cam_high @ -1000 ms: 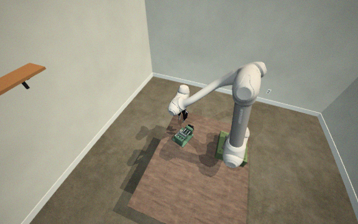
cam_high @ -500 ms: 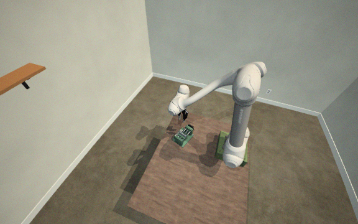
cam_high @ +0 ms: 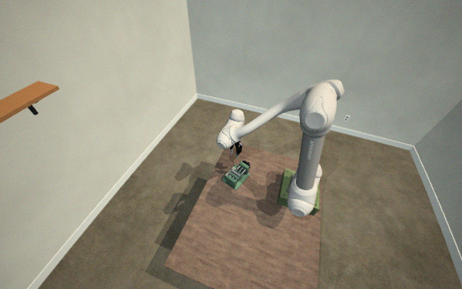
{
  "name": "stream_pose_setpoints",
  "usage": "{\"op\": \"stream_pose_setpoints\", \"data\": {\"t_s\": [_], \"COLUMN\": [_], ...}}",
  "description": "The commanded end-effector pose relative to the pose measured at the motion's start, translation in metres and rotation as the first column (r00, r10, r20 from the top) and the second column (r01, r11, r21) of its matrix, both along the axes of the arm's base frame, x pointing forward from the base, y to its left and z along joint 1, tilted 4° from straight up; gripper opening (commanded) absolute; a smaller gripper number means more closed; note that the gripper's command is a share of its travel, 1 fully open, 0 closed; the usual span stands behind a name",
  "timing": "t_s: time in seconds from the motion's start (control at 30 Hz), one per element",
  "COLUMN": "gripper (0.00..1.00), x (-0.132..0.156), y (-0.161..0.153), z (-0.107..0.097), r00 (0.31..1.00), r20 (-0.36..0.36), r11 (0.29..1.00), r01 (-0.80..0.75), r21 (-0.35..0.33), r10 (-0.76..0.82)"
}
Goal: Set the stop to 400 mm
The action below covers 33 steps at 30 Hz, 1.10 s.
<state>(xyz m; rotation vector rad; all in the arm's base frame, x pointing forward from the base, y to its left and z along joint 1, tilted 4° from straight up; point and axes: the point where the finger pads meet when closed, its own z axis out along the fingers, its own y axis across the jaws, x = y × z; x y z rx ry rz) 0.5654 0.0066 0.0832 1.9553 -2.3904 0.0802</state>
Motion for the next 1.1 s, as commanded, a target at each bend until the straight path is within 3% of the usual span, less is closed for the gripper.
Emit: {"op": "stream_pose_setpoints", "data": {"t_s": [0.0, 0.53, 0.83, 1.07], "gripper": [0.33, 0.33, 0.33, 0.33], "x": [0.000, -0.006, -0.102, -0.108], "y": [0.000, -0.003, -0.053, -0.056], "z": [0.000, 0.000, 0.005, 0.005], "r00": [1.000, 1.000, 1.000, 1.000], "r20": [0.000, 0.000, 0.000, 0.000], "r11": [1.000, 1.000, 1.000, 1.000], "r01": [0.000, 0.000, 0.000, 0.000], "r21": [0.000, 0.000, 0.000, 0.000], "r10": [0.000, 0.000, 0.000, 0.000]}}
